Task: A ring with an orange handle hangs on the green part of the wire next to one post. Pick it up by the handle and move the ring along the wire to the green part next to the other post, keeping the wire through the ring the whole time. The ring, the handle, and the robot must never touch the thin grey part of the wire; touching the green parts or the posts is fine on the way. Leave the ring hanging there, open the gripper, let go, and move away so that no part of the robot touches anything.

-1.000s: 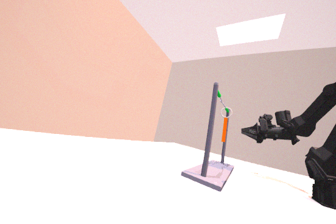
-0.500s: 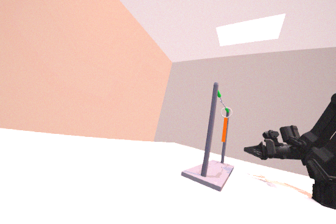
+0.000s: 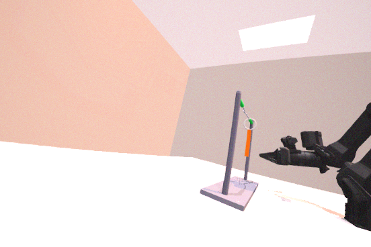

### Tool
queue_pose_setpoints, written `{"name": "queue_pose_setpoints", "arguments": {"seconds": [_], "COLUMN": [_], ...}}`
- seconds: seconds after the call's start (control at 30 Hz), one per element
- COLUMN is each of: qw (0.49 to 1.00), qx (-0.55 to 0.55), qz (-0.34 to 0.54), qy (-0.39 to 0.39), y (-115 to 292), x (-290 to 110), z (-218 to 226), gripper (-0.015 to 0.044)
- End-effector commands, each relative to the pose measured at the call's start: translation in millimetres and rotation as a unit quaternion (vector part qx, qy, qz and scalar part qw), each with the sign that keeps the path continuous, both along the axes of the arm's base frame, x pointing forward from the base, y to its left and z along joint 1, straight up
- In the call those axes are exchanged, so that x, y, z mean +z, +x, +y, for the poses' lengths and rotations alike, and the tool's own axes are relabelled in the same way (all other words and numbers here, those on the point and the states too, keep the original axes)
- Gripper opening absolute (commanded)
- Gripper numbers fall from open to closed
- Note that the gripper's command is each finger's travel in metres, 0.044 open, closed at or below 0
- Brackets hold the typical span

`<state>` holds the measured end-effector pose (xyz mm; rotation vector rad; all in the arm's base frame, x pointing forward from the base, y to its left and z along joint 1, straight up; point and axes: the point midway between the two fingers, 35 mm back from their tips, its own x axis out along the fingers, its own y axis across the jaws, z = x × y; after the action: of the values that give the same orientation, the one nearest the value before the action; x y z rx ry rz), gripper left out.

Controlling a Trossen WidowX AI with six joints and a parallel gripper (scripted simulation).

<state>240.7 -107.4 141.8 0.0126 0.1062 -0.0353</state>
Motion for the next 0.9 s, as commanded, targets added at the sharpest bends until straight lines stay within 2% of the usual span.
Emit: {"name": "queue_pose_setpoints", "arguments": {"seconds": [0.0, 0.87], "qw": [1.000, 1.000], "qx": [-0.004, -0.004], "qz": [-0.014, -0.015], "qy": [-0.011, -0.011], "y": [8.6, 36.3], "x": [11.6, 14.0], "z": [-0.2, -5.2], "gripper": [0.0160, 0.0160]}}
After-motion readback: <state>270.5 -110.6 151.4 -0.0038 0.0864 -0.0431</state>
